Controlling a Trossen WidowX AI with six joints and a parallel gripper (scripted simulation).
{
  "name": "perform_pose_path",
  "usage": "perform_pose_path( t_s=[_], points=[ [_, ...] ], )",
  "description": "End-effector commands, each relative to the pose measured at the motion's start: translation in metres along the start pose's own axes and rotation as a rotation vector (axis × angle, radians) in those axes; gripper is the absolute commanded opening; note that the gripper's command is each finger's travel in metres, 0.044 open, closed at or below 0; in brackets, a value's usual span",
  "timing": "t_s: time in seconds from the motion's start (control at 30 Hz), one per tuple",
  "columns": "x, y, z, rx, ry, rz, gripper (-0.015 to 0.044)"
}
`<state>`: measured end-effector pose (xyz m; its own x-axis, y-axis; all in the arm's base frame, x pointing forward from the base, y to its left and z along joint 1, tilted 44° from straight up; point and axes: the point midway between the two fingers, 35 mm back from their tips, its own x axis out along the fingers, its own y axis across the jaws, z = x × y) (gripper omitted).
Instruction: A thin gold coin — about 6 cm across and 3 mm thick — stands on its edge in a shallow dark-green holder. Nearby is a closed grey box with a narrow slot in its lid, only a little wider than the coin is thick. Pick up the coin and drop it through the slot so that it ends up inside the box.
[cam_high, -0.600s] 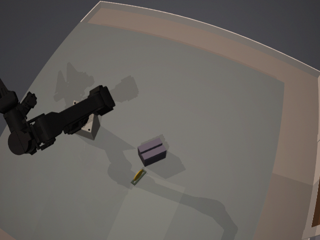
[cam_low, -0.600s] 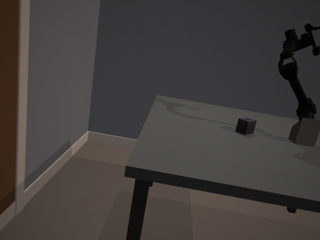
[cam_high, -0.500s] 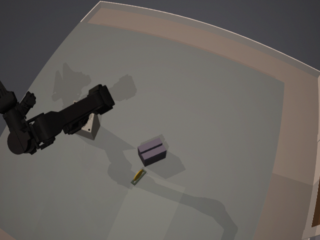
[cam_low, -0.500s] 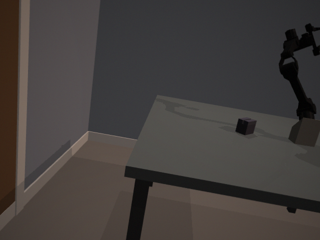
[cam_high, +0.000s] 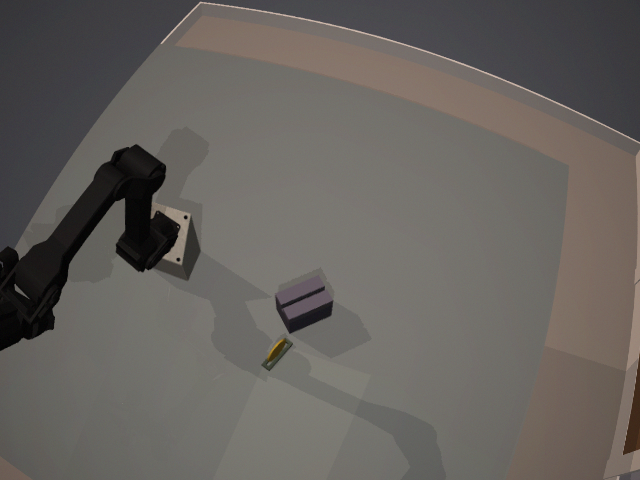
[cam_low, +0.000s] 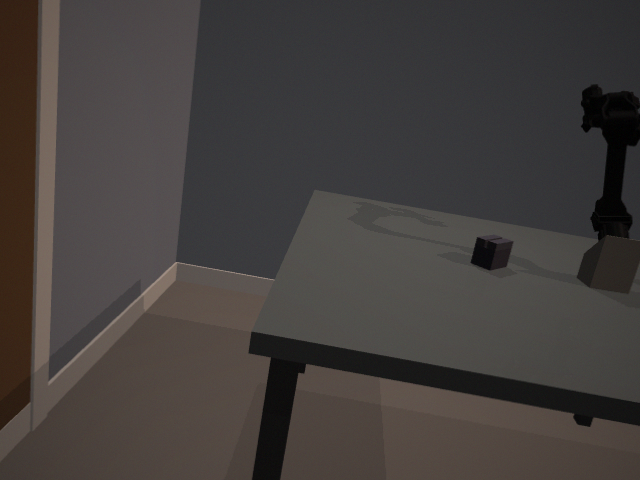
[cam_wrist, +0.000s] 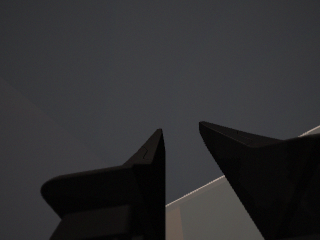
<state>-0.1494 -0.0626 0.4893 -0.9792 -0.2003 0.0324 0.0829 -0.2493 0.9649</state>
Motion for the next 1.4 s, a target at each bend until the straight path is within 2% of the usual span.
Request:
perform_pose_path(
  t_s=[0.0,0.13,0.27,0.37,0.47,0.6,0.73,0.93,1.03,1.17,1.27,1.37],
  points=[
    [-0.006,0.002,-0.069,-0.321,0.214,0.055,0.0161],
    [-0.023,0.002,-0.115,-0.423,0.398,0.123,0.0161],
    [-0.05,-0.004,-0.163,-0.685,0.547,0.228,0.0161],
    [-0.076,-0.012,-0.194,-0.879,0.646,0.329,0.0161],
    [-0.105,-0.013,-0.218,-0.935,0.779,0.416,0.0161],
    [-0.144,-0.027,-0.244,-1.161,0.869,0.573,0.0161],
    [-0.188,-0.045,-0.263,-1.381,0.943,0.764,0.0161],
    [-0.282,-0.091,-0.272,-1.748,1.039,1.232,0.0161],
    [-0.317,-0.114,-0.268,-1.908,1.014,1.458,0.0161],
    [-0.372,-0.157,-0.251,-2.153,0.877,1.888,0.0161],
    [-0.406,-0.191,-0.229,-2.296,0.685,2.237,0.0161],
    [-0.433,-0.227,-0.202,-2.387,0.4,2.593,0.0161]
  ],
)
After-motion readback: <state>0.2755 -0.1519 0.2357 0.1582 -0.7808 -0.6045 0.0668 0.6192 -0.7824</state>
